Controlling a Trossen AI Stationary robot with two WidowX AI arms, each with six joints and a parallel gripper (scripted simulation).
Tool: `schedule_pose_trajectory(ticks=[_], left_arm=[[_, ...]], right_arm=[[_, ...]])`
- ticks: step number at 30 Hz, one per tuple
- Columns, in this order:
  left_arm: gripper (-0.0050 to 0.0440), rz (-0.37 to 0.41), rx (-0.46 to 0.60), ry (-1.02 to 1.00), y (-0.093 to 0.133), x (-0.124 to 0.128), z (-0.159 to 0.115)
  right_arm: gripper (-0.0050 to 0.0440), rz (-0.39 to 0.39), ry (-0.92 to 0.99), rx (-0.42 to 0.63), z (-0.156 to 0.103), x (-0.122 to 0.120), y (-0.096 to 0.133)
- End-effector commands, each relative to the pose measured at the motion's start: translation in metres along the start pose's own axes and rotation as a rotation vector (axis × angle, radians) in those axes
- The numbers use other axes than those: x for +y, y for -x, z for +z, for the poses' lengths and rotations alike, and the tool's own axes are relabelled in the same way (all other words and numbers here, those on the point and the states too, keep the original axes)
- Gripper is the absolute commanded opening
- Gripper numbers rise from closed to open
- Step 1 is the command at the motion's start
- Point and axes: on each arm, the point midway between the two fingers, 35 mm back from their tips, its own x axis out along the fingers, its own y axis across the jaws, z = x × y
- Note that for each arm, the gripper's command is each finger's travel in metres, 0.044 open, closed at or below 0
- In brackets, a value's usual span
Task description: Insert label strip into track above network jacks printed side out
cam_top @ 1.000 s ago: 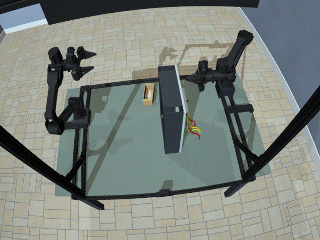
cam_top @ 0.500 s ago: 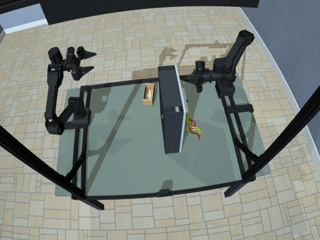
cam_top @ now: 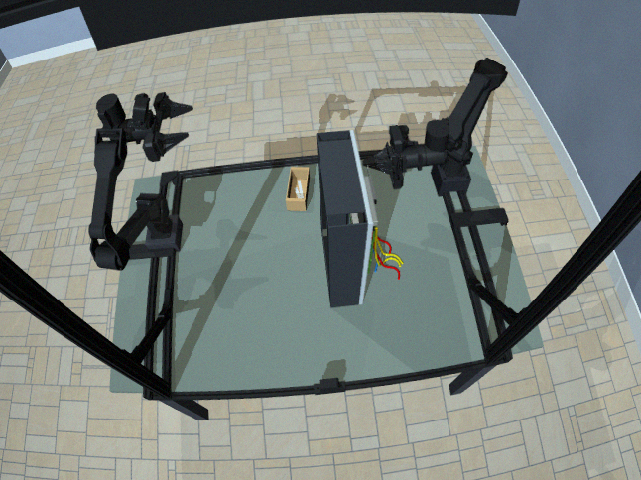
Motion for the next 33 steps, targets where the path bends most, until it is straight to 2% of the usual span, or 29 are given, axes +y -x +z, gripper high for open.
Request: schedule_pose_trajectory(ticks=[1, 26, 33], left_arm=[[0.044, -0.003, 0.0, -0.006, 0.0, 0.0, 0.002], [0.044, -0.003, 0.0, -0.006, 0.0, 0.0, 0.002], [0.044, -0.003, 0.0, -0.006, 0.0, 0.0, 0.002]], right_arm=[[-0.005, 0.017, -0.019, 0.002, -0.009, 0.009, -0.002], [-0.005, 0.017, -0.026, 0.002, -0.047, 0.008, 0.0], [-0.005, 0.016, -0.023, 0.006, -0.05, 0.008, 0.001]])
